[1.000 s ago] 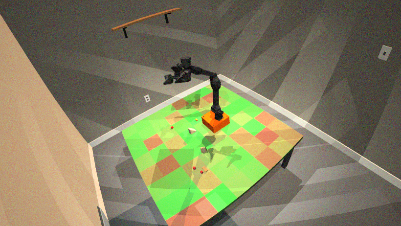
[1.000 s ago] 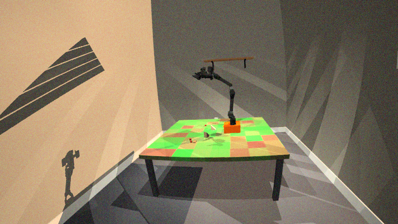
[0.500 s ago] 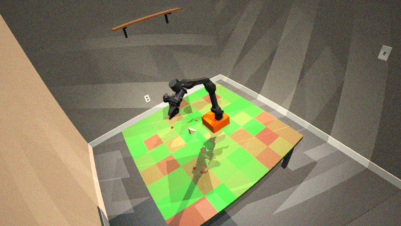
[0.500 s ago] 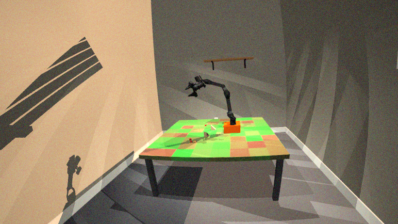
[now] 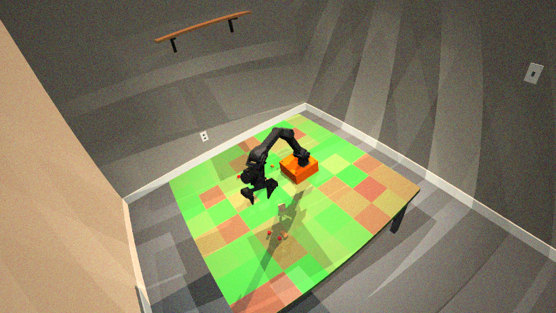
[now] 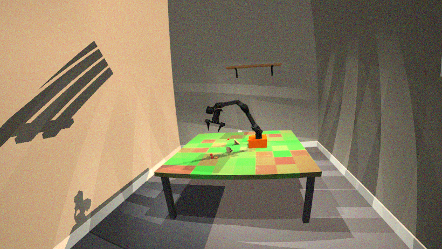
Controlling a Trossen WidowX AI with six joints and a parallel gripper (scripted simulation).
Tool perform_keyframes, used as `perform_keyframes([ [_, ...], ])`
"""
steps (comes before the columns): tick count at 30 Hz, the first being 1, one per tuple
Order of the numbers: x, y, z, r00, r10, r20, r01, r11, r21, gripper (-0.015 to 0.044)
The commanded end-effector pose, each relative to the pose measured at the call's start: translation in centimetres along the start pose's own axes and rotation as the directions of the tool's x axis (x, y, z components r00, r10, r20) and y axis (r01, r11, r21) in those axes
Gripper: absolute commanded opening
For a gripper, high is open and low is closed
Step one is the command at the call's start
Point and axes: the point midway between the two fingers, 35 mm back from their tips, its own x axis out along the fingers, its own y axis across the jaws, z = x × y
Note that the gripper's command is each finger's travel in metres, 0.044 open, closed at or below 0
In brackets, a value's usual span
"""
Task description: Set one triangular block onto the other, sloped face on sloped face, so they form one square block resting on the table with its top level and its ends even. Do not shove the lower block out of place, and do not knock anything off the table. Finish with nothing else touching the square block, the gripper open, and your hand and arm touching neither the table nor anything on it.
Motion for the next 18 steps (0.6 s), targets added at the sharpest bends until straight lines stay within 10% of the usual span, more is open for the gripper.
perform_keyframes([
  [1, 4.3, -4.3, 0.0, 0.971, -0.193, 0.139, 0.163, 0.966, 0.202, 0.044],
  [8, 9.1, -12.6, 1.0, 0.765, -0.462, 0.448, 0.162, 0.812, 0.56, 0.044],
  [18, 9.3, -12.9, 1.1, 0.757, -0.467, 0.458, 0.156, 0.808, 0.568, 0.044],
])
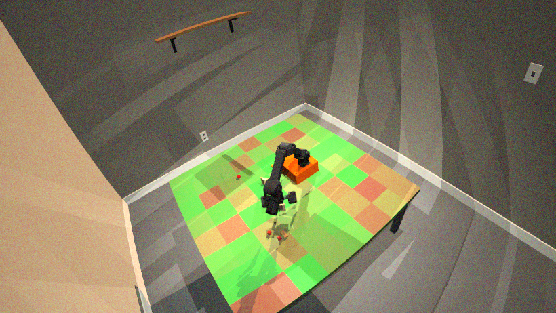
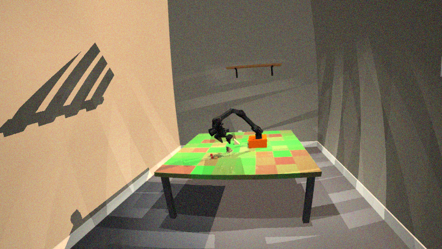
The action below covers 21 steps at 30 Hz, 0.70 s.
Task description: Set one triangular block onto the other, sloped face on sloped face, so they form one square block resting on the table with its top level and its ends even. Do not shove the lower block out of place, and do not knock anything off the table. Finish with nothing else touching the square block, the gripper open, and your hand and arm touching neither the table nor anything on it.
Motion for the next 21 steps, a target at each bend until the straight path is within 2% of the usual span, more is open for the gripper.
perform_keyframes([
  [1, 0.2, 0.1, 0.2, 1.0, 0.004, 0.009, -0.004, 1.0, 0.011, 0.044],
  [21, 3.5, 0.2, -0.2, 1.0, 0.004, 0.01, -0.004, 1.0, 0.011, 0.044],
])
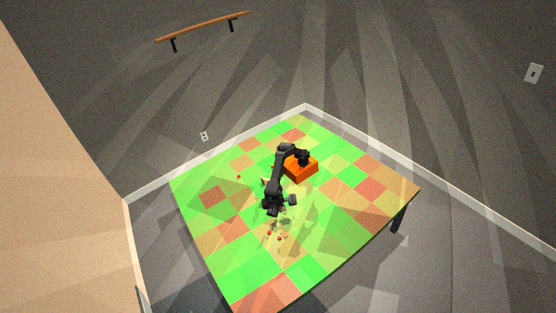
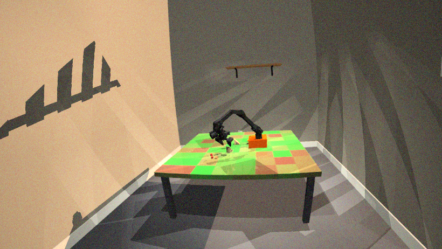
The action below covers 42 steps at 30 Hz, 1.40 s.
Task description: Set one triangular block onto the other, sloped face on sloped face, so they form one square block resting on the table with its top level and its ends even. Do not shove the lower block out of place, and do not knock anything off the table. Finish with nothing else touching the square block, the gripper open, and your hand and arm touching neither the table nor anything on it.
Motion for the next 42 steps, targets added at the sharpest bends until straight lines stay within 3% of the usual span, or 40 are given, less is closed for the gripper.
perform_keyframes([
  [1, 0.7, 0.1, 0.1, 1.0, 0.003, 0.006, -0.003, 1.0, -0.003, 0.044],
  [41, 7.0, -0.2, 0.5, 1.0, 0.003, 0.009, -0.003, 1.0, -0.003, 0.044],
  [42, 7.0, -0.2, 0.5, 1.0, 0.003, 0.009, -0.003, 1.0, -0.003, 0.0414],
])
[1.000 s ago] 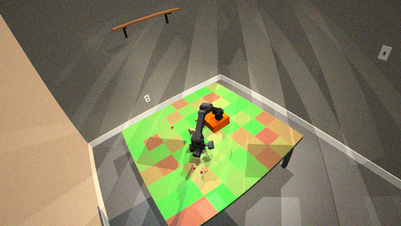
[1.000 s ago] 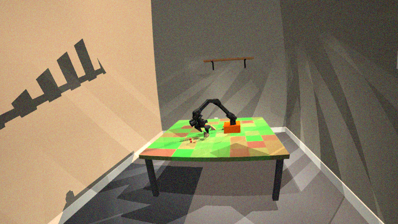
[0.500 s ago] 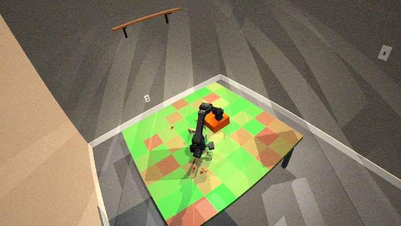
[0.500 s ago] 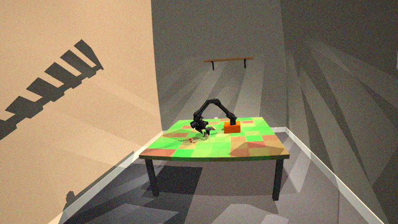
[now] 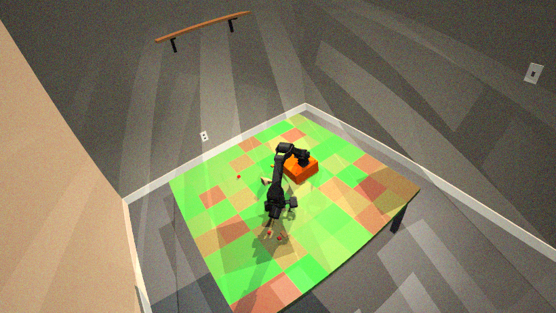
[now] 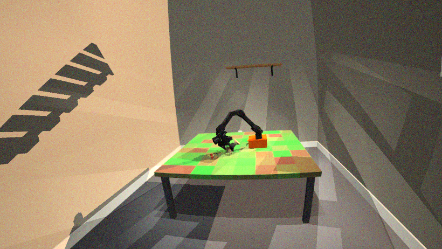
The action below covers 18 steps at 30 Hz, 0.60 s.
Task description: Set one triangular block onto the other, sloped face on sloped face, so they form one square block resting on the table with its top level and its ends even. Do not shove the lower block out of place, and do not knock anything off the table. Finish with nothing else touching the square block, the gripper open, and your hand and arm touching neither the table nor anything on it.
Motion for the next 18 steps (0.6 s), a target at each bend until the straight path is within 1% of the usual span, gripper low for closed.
perform_keyframes([
  [1, 0.21, 0.03, 0.19, 1.0, 0.004, 0.003, -0.004, 1.0, -0.003, 0.0387],
  [8, 0.21, 0.03, 0.19, 1.0, 0.004, 0.003, -0.004, 1.0, -0.003, 0.0204],
  [17, 0.21, 0.03, 0.19, 1.0, 0.004, 0.003, -0.004, 1.0, -0.003, 0.0144],
  [18, 0.21, 0.03, 0.19, 1.0, 0.004, 0.003, -0.004, 1.0, -0.003, 0.0118],
])
